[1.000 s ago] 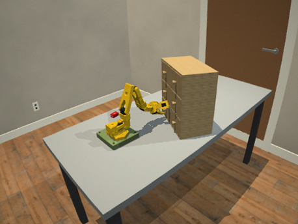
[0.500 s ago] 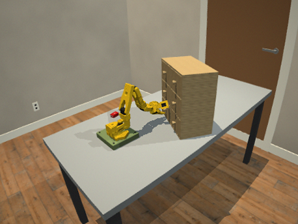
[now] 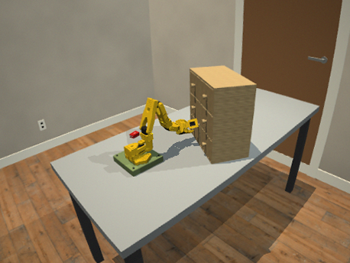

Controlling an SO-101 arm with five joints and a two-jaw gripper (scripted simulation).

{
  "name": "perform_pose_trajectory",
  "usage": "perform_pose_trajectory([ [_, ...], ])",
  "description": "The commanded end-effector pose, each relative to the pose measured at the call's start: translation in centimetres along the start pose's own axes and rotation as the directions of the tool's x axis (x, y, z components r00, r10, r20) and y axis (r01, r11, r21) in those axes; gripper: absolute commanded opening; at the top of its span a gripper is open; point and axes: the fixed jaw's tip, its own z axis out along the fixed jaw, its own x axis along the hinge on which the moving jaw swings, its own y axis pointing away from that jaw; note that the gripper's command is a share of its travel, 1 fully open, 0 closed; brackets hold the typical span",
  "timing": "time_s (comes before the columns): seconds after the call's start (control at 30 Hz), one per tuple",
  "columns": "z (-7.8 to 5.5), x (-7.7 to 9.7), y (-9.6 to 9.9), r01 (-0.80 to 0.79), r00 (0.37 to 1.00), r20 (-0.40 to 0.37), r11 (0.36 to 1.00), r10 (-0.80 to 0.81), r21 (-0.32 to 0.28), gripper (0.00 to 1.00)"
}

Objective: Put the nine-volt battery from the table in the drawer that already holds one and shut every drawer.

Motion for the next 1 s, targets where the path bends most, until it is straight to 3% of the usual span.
perform_pose_trajectory([
  [0.0, 0.07, -0.19, 0.02, -0.01, 1.0, 0.009, 1.0, 0.01, -0.006, 0.09],
  [0.43, 0.07, -0.19, 0.02, -0.01, 1.0, 0.009, 1.0, 0.01, -0.006, 0.0],
  [0.97, 0.07, -0.19, 0.02, -0.01, 1.0, 0.009, 1.0, 0.01, -0.006, 0.0],
])
